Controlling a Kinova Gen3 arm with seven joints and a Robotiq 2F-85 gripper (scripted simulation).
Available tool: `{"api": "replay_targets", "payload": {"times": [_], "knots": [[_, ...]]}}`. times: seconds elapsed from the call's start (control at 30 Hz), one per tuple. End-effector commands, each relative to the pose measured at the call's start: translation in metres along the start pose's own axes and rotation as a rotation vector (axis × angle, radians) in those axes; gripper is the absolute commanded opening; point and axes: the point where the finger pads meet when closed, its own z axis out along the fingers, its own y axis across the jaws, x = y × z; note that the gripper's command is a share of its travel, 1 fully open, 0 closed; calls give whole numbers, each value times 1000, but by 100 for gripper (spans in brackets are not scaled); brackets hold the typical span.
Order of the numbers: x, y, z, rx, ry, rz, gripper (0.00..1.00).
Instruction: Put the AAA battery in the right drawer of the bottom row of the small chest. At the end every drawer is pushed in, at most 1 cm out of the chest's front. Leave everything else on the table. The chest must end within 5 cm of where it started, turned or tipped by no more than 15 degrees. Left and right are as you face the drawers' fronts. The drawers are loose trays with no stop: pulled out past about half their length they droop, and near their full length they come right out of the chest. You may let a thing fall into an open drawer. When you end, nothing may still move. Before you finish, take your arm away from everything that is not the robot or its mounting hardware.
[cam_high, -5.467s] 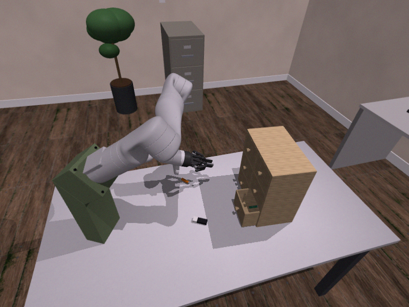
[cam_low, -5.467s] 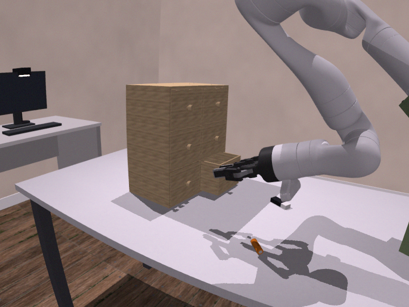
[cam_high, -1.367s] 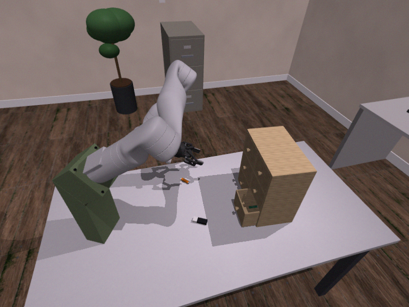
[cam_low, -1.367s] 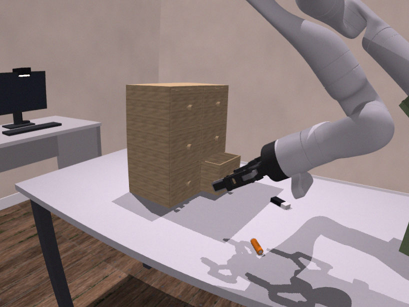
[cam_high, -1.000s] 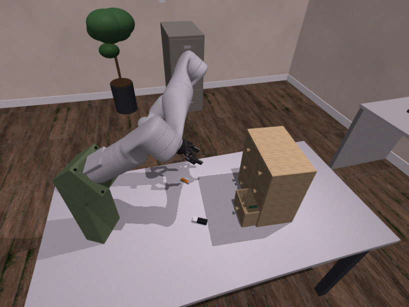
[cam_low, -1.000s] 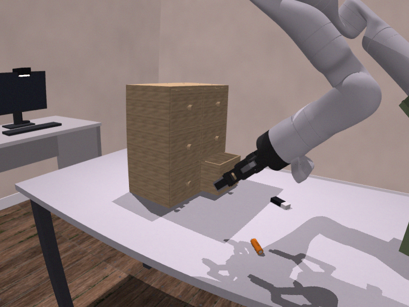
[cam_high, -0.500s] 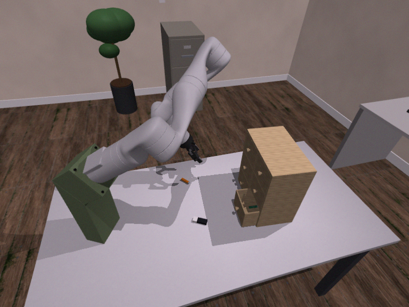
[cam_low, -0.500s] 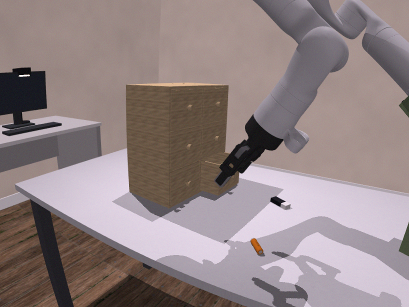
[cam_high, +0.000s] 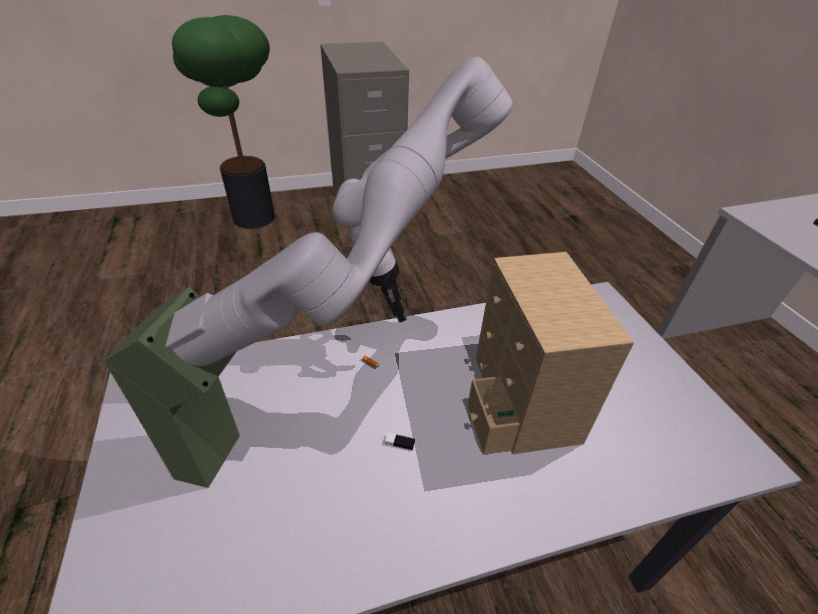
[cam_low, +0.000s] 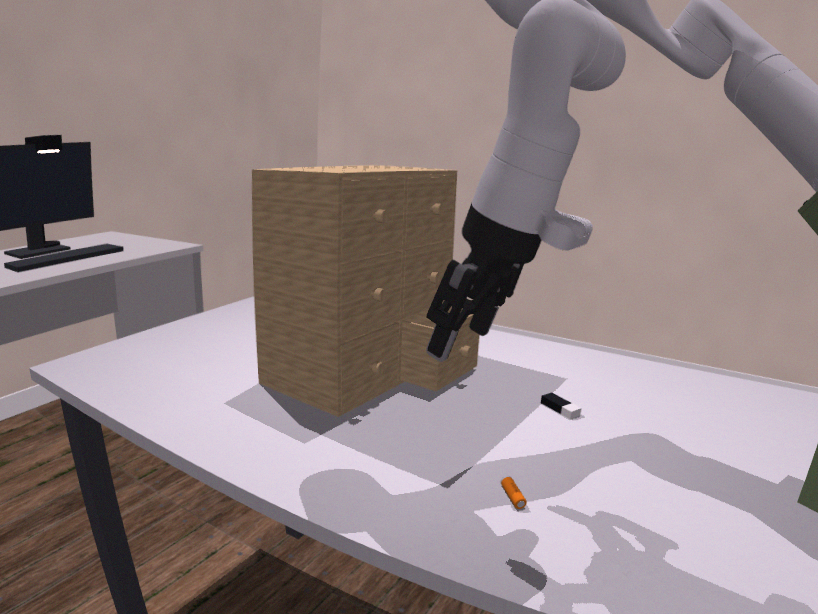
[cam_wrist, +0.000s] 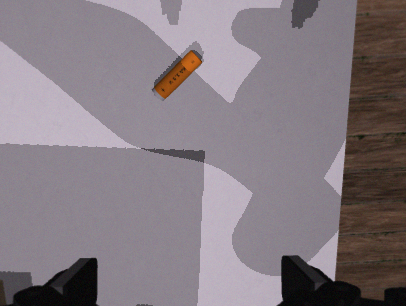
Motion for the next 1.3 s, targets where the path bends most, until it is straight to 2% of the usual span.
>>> {"api": "replay_targets", "payload": {"times": [0.0,0.27,0.33,0.7,1.27], "knots": [[-14,0,-3,-6,28,36,100],[-15,0,-6,-8,138,35,100],[-15,0,-6,-8,138,35,100],[-16,0,-9,-10,244,35,100],[-17,0,-11,-11,315,35,100]]}}
